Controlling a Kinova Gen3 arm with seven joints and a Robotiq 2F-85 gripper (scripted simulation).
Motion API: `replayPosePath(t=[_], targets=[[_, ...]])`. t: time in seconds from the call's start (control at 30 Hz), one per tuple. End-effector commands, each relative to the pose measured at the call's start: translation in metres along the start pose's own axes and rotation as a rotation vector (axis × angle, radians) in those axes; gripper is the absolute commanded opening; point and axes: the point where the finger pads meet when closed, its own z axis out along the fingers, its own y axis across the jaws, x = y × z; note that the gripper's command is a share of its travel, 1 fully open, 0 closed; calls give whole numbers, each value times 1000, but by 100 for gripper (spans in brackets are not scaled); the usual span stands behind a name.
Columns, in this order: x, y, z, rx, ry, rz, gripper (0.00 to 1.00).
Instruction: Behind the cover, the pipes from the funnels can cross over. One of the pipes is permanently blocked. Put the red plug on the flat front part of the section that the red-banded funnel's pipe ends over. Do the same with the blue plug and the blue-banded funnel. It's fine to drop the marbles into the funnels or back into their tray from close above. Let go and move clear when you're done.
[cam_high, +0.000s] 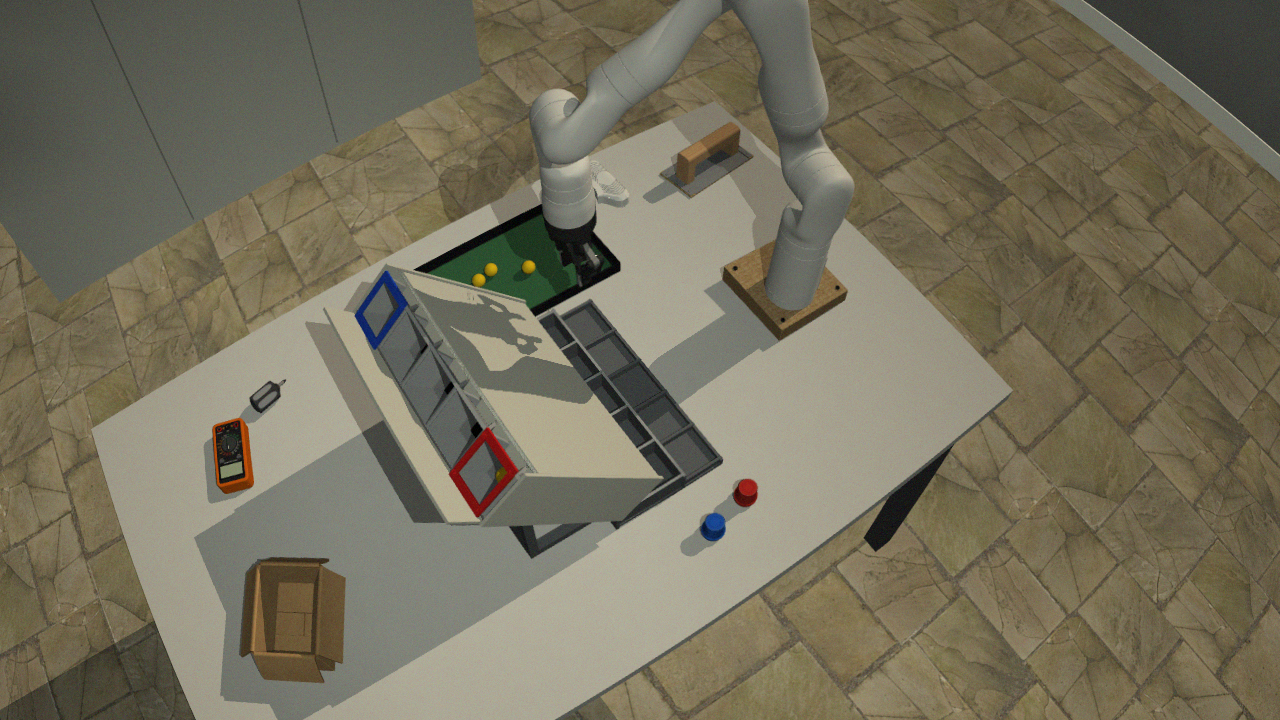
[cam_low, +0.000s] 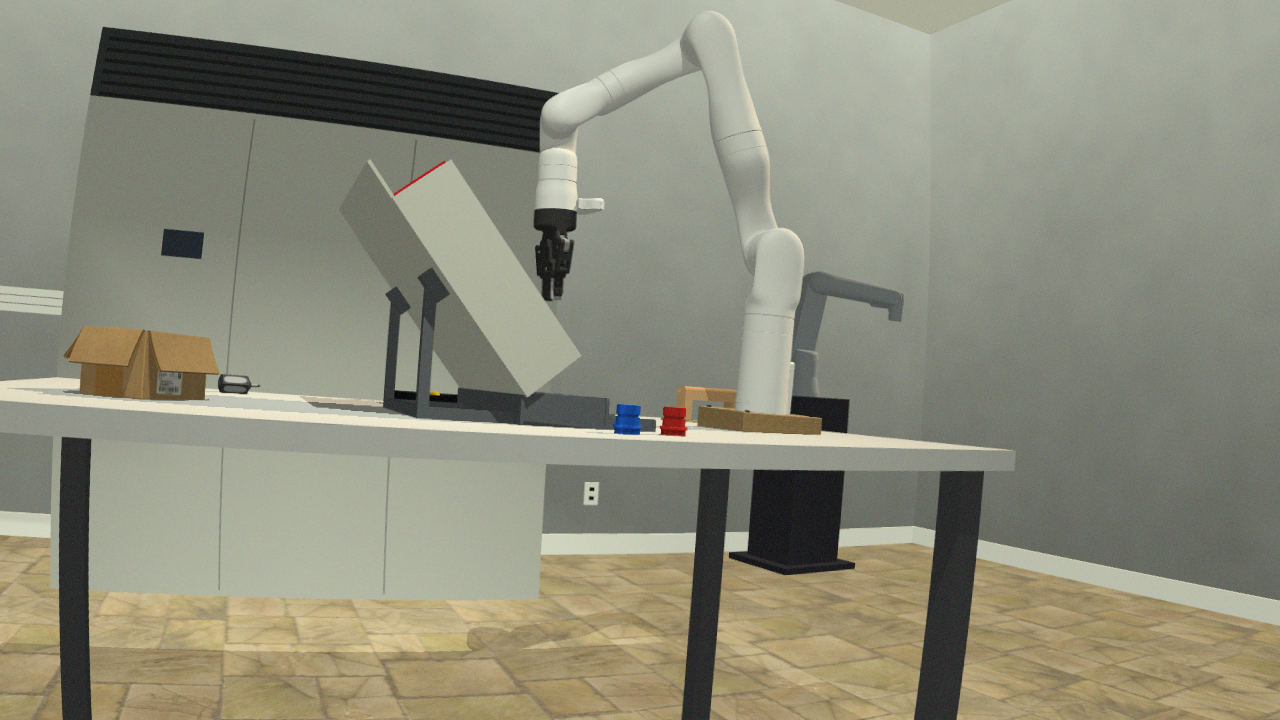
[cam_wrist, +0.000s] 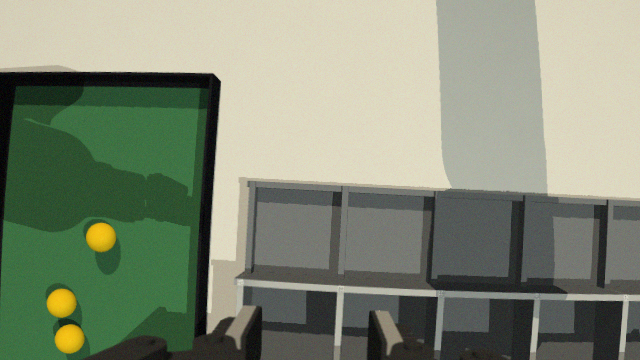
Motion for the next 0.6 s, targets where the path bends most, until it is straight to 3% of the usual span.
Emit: replayPosePath(t=[0.0,0.5,0.53,0.57], targets=[[2,-34,24,4,-6,-3,50],[2,-34,24,4,-6,-3,50],[4,-101,42,8,-6,4,50],[5,-102,42,8,-6,4,50]])
